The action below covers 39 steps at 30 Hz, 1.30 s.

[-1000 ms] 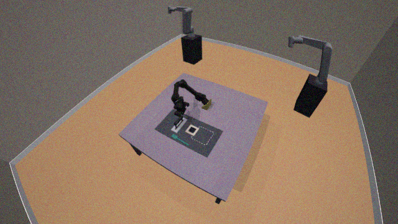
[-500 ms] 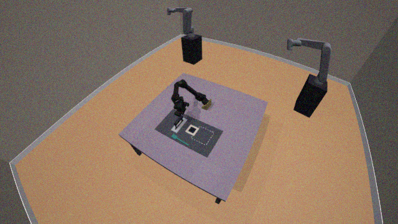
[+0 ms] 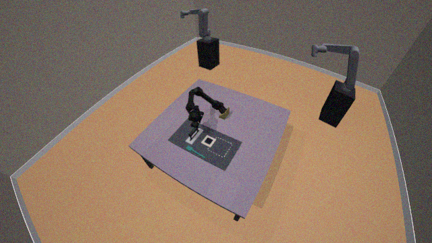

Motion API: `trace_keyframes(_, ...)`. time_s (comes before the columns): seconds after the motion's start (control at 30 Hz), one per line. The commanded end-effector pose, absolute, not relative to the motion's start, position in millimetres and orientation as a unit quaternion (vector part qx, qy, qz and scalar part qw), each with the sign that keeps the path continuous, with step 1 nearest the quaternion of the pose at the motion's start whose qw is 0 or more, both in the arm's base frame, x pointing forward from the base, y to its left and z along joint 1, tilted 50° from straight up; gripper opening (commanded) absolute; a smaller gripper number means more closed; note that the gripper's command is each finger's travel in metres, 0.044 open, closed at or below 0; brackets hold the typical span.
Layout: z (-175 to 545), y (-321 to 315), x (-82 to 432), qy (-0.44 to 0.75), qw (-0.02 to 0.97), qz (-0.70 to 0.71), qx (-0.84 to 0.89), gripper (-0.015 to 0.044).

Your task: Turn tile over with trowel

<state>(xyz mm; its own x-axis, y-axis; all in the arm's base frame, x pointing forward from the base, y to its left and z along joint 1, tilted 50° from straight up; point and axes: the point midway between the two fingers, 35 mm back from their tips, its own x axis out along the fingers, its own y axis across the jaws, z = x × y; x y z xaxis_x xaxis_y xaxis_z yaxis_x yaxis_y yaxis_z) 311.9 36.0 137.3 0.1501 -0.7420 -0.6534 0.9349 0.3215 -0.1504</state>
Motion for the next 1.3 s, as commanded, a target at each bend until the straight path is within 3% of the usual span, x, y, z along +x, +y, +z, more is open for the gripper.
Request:
trace_keyframes(0.0,140,39,319,0.365,0.752,-0.54,0.1,0.027)
trace_keyframes(1.27,159,57,380,0.602,0.681,-0.244,-0.338,0.027)
